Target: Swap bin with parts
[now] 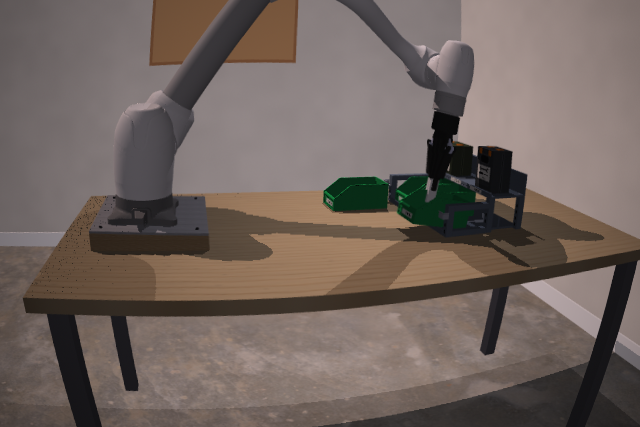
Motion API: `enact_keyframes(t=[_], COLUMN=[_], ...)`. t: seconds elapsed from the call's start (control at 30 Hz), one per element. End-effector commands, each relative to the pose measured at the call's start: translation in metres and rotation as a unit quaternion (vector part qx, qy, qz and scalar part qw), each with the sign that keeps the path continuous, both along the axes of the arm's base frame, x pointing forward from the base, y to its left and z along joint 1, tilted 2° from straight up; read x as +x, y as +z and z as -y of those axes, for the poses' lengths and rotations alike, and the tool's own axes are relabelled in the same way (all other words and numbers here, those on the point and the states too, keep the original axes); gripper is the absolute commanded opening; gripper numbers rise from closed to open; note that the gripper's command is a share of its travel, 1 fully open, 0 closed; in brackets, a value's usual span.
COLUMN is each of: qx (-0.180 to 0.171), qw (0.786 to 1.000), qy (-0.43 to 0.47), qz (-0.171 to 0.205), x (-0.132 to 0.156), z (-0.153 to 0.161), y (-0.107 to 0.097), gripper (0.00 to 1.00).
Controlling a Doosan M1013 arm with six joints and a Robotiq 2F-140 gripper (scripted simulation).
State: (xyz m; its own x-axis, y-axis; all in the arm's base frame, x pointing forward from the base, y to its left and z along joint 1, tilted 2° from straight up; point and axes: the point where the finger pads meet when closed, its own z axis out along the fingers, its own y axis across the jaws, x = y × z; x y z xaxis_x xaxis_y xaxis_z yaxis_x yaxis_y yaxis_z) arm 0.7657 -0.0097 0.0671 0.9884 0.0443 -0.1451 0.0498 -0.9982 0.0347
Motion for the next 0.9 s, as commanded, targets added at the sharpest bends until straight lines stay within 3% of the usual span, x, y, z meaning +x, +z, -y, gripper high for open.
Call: enact_keyframes(t=[0.0,0.87], qx=[0.0,0.0], qw=[1.0,1.0], qy=[0.0,0.0], qz=[0.0,0.007], x=[0.0,0.007], z=[0.0,-0.0004], y=[0.0002,-0.0006], gripper=[0.1,0.1])
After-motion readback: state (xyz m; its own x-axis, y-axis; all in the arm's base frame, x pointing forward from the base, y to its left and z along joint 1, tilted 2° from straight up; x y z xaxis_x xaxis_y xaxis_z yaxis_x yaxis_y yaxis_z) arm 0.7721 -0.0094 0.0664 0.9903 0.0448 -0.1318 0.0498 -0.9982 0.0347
